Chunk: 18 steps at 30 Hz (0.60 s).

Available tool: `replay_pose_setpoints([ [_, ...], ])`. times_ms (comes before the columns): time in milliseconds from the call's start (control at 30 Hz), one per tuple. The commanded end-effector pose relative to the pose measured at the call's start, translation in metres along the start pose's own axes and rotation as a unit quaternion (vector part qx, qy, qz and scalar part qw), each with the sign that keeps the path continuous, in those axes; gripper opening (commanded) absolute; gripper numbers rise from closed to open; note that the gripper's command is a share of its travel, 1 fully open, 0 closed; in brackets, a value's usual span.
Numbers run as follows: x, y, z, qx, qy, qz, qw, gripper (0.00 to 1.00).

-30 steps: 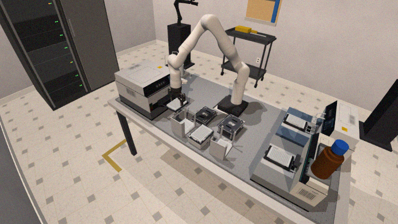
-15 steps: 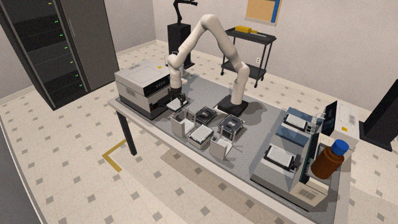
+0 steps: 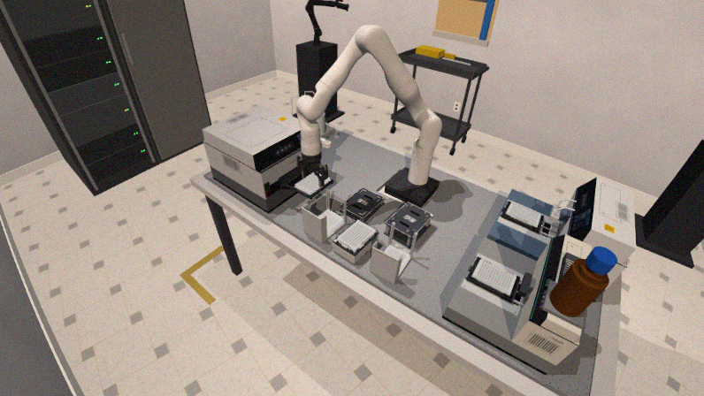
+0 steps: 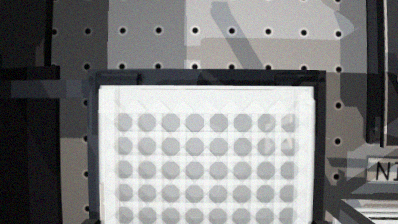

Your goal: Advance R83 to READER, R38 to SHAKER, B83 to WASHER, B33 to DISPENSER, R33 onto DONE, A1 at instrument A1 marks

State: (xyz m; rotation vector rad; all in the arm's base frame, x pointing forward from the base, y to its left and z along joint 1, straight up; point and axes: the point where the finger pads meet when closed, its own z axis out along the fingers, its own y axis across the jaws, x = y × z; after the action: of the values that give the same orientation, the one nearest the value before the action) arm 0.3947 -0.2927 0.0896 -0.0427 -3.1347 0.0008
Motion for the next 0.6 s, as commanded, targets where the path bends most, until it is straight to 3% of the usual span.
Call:
replay_pose_setpoints([
  [0,-0.0003,0.0012,-0.0040,-0.001,0.000,0.001,1.000,0.94],
  [567,-0.0007,0.0006,-0.0093,-0.001,-0.001,0.000,1.000,0.94],
])
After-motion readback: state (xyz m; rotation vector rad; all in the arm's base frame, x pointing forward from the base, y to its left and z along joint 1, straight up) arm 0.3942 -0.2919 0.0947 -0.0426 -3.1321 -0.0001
